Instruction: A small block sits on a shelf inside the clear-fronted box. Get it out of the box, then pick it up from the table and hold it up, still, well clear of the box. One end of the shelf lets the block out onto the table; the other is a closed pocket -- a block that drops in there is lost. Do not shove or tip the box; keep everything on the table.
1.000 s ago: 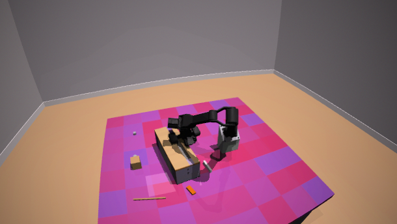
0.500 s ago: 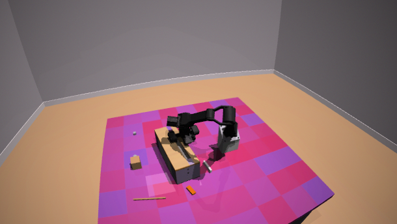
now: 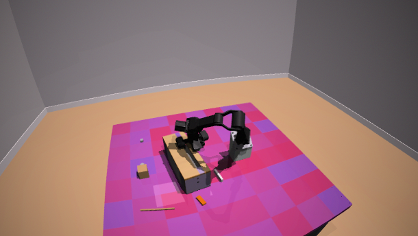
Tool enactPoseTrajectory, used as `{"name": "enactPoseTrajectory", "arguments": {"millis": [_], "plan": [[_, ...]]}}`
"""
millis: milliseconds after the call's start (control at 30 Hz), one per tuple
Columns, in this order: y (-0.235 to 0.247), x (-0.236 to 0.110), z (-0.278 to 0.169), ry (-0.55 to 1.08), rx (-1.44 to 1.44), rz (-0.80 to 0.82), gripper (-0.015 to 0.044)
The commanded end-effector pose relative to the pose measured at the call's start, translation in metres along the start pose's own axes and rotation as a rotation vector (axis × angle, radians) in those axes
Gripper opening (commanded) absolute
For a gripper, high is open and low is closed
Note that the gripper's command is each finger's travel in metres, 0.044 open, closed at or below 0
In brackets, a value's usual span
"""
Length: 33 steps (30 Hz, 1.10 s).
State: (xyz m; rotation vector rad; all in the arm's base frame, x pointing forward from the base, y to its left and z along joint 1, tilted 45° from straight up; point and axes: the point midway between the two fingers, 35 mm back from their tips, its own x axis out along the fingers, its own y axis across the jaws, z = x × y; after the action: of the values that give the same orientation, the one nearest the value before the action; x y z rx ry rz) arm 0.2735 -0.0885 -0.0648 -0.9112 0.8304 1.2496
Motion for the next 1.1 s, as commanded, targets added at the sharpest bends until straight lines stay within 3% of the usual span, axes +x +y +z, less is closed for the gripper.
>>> {"name": "enactPoseTrajectory", "arguments": {"millis": [0, 1067], "plan": [[-0.001, 0.002, -0.006, 0.005, -0.002, 0.001, 0.04], [0.0, 0.013, -0.037, 0.007, -0.003, 0.001, 0.04]]}}
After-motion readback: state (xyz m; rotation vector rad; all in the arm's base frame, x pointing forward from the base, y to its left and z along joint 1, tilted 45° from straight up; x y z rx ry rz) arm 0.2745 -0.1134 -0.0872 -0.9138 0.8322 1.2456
